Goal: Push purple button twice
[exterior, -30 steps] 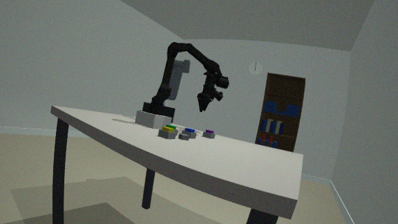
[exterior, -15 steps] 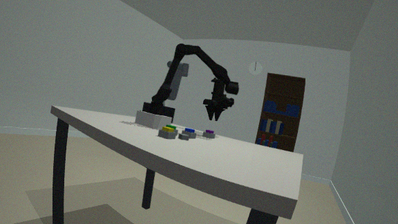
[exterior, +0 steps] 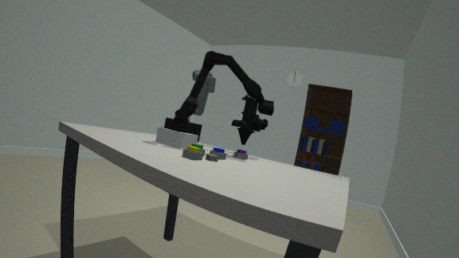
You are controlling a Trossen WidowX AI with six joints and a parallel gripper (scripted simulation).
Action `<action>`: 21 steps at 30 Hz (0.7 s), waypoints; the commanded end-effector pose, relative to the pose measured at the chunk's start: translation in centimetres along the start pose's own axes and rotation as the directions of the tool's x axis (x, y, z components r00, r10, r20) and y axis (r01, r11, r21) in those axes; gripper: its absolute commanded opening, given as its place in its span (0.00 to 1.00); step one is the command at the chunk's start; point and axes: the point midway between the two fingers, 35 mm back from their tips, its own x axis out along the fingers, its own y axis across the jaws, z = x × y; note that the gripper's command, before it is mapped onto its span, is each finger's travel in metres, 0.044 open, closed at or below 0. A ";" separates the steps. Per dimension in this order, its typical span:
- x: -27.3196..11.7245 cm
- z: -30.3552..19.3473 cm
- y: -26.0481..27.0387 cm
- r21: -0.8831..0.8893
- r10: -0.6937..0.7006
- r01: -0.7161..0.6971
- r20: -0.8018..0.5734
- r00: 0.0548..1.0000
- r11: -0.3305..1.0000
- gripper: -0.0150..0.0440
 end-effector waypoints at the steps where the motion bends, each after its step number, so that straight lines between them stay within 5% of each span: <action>1: 0.0 0.1 -0.1 0.005 -0.004 0.004 0.004 1.000 1.000 0.29; 21: 3.1 0.1 -0.1 0.005 -0.004 0.004 0.004 1.000 1.000 0.29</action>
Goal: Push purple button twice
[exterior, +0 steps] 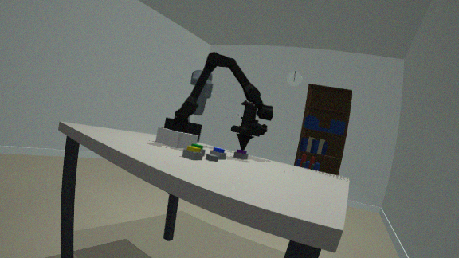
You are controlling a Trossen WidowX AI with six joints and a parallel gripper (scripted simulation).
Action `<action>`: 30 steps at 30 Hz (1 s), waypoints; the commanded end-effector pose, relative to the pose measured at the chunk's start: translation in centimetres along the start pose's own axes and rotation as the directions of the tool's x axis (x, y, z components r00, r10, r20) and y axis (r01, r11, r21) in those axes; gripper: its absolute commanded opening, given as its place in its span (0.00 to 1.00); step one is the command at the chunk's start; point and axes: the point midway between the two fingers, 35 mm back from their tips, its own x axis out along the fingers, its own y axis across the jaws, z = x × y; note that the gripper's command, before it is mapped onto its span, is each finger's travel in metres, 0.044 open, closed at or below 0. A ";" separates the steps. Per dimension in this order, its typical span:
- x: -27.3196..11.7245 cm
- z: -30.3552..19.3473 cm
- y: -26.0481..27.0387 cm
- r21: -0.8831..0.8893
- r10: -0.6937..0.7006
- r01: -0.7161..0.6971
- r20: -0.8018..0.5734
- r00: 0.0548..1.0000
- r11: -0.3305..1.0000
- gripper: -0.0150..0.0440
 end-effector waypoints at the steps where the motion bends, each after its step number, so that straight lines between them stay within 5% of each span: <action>1: 0.8 -0.1 -0.2 0.004 -0.008 0.008 -0.001 1.000 1.000 0.29; 23: 0.9 -0.1 -0.2 0.004 -0.008 0.008 -0.001 1.000 1.000 0.29; 30: -2.4 -0.1 -0.1 0.004 -0.008 0.008 -0.001 1.000 1.000 0.29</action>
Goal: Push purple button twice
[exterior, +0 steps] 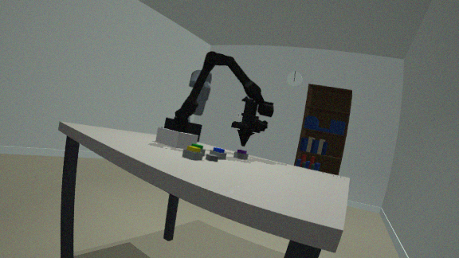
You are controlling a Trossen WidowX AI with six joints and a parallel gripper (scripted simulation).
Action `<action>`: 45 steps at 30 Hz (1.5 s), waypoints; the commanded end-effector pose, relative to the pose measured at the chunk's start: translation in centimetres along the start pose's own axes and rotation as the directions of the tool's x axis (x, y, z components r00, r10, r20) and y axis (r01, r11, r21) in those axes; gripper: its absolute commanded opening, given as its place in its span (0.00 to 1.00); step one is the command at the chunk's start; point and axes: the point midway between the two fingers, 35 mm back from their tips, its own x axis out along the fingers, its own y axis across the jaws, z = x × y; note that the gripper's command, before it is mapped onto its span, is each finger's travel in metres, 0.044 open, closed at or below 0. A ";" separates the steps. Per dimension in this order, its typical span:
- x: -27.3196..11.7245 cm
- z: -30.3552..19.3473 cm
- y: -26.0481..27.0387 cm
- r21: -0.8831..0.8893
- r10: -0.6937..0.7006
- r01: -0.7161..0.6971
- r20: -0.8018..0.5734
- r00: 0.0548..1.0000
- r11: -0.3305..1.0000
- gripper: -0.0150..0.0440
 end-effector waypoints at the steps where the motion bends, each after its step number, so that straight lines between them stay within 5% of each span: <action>1: -0.7 0.1 -0.1 0.003 -0.004 0.004 0.005 1.000 1.000 0.29; 45: 2.1 0.1 0.0 -0.001 0.002 -0.002 0.004 1.000 1.000 0.29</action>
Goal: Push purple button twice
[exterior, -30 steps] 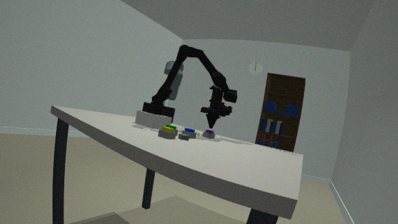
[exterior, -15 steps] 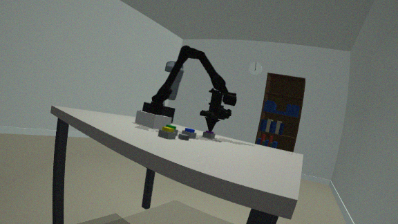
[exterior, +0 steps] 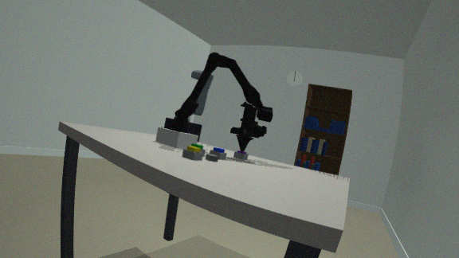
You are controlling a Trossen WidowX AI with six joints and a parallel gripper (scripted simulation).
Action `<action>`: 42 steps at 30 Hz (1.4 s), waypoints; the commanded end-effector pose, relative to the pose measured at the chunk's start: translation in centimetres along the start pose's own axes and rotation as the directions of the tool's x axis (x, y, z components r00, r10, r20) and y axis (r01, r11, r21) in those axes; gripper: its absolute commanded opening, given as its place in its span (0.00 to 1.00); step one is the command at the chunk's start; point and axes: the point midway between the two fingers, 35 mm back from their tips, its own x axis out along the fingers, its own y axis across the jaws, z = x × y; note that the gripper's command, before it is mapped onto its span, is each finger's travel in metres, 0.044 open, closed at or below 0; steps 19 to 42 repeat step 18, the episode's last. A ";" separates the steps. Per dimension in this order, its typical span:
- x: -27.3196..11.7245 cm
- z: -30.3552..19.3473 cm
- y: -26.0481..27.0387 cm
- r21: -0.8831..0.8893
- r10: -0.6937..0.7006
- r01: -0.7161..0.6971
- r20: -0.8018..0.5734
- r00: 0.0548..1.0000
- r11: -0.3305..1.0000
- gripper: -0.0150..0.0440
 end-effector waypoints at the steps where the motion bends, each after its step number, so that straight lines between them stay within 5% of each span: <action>1: -1.6 0.0 0.0 0.002 -0.003 0.003 0.000 1.000 1.000 0.29; 6: -3.2 0.0 -0.1 0.004 -0.006 0.006 0.001 1.000 1.000 0.29; 13: -9.2 0.1 2.1 0.004 -0.004 0.004 0.001 1.000 1.000 0.60; 17: -9.4 0.1 2.1 0.004 -0.004 0.004 0.001 1.000 1.000 0.78; 42: -9.4 0.1 2.1 0.004 -0.004 0.004 0.001 1.000 1.000 0.78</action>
